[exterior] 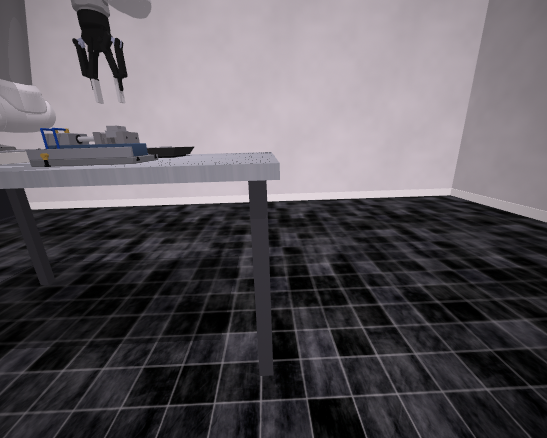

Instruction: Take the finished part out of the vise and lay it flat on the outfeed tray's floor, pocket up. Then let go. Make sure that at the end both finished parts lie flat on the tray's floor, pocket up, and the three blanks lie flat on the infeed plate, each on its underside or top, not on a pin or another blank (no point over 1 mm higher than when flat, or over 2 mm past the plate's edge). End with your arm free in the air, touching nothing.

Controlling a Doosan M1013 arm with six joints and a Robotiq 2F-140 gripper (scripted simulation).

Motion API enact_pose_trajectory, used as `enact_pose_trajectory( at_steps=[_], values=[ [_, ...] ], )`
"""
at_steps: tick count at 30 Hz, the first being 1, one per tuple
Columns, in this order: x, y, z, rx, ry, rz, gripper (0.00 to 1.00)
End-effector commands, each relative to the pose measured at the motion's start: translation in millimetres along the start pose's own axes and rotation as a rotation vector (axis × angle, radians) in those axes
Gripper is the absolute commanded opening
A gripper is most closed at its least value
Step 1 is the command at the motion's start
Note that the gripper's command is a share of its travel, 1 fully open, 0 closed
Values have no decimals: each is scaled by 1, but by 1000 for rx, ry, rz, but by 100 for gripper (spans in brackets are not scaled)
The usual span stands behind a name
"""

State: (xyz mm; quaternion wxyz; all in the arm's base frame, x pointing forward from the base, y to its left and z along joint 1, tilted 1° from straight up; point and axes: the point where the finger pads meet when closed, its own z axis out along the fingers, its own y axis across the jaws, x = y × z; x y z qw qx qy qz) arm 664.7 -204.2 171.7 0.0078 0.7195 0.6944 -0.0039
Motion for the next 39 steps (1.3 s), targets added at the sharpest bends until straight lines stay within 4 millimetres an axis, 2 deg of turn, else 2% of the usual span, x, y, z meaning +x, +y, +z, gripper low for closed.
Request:
enact_pose_trajectory(
  at_steps=[1, 22, 39],
  values=[
    [0, 0, 0, 0, 0, 0, 40],
    [0, 0, 1, 0, 0, 0, 40],
    [0, 0, 20, 0, 0, 1, 40]
  ],
)
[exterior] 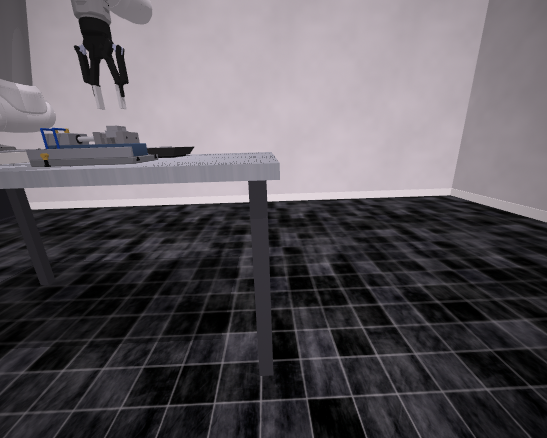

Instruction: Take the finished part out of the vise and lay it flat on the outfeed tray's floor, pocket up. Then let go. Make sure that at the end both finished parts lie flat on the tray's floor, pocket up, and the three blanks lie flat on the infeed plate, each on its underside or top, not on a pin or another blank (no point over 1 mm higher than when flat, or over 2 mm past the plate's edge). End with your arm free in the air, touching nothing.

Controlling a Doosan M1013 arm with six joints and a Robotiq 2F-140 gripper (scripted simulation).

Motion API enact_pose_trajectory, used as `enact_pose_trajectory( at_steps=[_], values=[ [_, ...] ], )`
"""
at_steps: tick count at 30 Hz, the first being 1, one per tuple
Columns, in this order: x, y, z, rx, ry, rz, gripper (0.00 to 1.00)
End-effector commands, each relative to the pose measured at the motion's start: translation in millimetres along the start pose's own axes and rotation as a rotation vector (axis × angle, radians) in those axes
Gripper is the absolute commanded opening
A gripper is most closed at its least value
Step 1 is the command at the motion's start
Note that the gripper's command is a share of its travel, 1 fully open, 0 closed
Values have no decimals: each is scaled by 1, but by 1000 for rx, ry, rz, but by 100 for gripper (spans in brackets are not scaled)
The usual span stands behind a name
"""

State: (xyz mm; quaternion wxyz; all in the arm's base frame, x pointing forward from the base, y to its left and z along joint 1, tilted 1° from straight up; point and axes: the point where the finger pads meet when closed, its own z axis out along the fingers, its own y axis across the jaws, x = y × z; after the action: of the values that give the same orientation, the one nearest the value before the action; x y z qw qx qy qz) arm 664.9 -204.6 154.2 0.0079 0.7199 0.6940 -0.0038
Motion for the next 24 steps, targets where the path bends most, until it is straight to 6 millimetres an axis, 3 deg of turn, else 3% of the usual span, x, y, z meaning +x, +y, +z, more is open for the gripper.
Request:
enact_pose_trajectory(
  at_steps=[1, 24],
  values=[
    [0, 0, 4, 0, 0, 0, 40],
    [0, 0, 40, 0, 0, 0, 40]
  ],
)
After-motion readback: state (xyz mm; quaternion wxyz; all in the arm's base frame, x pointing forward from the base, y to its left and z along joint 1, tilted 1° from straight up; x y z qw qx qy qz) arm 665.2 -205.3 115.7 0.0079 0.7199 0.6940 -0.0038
